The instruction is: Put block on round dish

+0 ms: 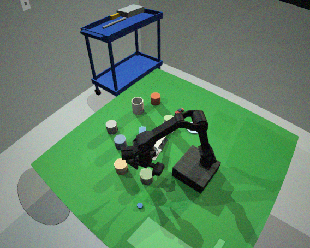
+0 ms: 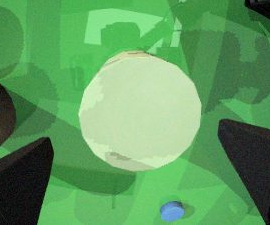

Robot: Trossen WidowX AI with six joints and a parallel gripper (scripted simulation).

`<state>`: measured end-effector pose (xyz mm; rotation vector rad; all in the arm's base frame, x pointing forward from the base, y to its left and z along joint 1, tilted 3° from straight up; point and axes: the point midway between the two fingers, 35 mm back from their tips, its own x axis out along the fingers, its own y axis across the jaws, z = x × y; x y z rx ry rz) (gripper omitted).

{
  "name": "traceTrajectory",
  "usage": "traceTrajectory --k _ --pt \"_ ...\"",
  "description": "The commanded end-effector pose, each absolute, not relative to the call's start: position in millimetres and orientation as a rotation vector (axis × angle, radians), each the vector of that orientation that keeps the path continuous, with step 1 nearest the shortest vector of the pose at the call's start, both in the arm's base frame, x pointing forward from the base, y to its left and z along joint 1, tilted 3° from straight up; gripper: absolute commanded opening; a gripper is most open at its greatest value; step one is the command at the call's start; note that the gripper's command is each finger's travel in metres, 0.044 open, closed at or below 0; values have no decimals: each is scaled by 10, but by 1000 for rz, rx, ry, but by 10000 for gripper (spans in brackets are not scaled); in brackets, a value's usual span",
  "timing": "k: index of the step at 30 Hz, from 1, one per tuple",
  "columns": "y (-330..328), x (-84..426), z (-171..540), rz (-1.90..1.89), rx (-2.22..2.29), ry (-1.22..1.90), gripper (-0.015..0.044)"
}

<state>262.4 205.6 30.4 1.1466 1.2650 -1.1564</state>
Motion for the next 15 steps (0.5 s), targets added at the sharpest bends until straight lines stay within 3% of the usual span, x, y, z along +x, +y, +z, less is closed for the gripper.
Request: traceTrajectory --k 1,7,15 --pt "2050 2614 326 -1163 1142 1271 414" --pt "1968 2729 418 -1067 1125 1316 260" --pt "1494 2934 584 -932 960 1376 260"
